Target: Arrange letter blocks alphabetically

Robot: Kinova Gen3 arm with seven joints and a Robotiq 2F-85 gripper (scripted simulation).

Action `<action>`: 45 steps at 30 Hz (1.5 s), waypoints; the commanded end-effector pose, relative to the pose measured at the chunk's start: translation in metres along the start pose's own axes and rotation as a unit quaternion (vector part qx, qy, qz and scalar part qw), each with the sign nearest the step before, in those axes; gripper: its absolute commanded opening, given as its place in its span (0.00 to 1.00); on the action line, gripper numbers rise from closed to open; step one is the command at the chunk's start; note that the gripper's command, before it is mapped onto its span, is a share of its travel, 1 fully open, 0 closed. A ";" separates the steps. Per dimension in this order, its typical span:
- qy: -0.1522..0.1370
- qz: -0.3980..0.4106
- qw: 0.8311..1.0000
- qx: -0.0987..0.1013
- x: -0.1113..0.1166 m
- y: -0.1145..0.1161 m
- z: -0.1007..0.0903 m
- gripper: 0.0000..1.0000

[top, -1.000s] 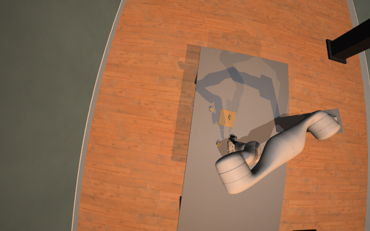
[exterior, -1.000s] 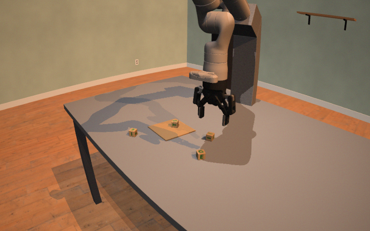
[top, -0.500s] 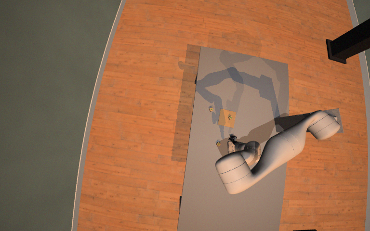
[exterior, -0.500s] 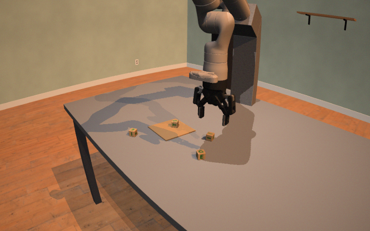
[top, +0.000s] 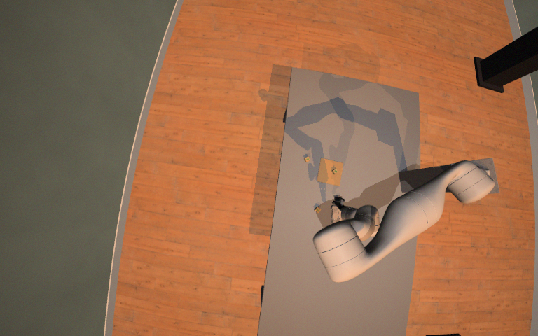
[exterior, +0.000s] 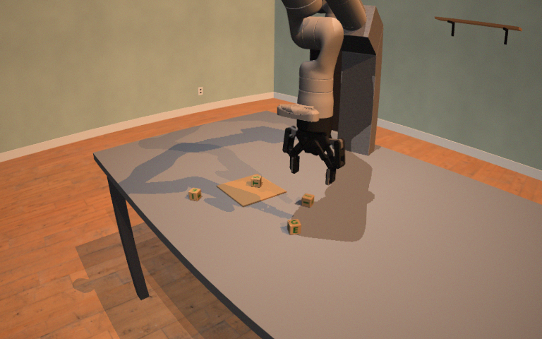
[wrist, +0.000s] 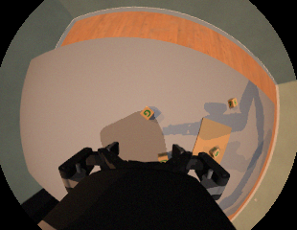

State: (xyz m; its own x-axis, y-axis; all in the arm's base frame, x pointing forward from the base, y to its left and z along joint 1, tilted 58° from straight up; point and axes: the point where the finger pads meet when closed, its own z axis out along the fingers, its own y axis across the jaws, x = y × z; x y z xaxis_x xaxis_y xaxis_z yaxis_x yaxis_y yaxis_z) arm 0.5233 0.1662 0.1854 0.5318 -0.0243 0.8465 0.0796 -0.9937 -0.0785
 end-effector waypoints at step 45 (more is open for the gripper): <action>0.000 0.003 1.000 -0.006 -0.121 0.045 0.003 1.00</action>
State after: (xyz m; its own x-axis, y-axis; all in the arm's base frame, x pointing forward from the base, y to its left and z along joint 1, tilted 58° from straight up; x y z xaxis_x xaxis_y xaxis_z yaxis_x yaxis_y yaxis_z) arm 0.4692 0.1304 0.0823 0.5209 -0.0329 0.8530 0.0746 -0.9937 -0.0839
